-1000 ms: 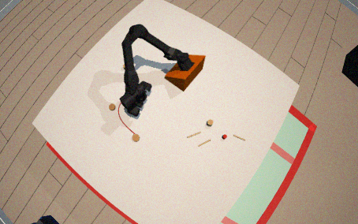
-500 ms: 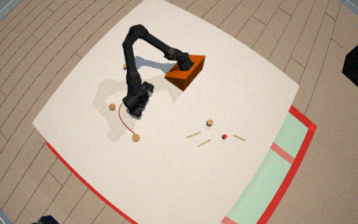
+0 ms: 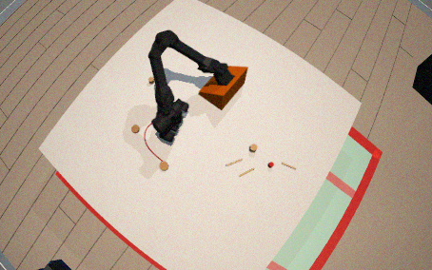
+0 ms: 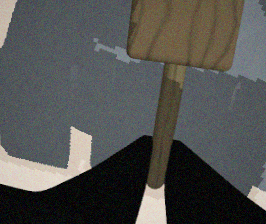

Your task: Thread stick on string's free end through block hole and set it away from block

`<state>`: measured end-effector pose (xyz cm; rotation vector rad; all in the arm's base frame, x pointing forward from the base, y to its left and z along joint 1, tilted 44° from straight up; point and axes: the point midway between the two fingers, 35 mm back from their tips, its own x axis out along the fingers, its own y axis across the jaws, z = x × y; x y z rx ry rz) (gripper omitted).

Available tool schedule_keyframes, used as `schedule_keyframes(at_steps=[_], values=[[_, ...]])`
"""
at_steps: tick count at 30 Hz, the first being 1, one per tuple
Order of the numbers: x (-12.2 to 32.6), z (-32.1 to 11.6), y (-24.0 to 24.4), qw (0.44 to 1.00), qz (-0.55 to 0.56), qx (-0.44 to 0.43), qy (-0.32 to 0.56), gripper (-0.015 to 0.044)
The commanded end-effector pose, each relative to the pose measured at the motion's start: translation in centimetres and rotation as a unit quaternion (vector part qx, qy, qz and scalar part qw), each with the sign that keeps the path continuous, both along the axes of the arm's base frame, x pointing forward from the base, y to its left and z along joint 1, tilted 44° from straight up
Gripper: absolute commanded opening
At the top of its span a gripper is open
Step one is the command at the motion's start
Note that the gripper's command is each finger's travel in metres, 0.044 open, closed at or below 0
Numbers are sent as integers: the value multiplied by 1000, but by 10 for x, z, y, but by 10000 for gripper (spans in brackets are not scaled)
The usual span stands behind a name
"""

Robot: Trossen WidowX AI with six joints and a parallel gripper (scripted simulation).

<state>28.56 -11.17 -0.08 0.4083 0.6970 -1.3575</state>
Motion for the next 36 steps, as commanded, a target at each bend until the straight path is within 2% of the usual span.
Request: schedule_keyframes(at_steps=[1, 36], values=[[-3, -5, 3, 1000, 0, 1, 2, 0], [-10, -26, 25, 1000, 26, 5, 13, 0]])
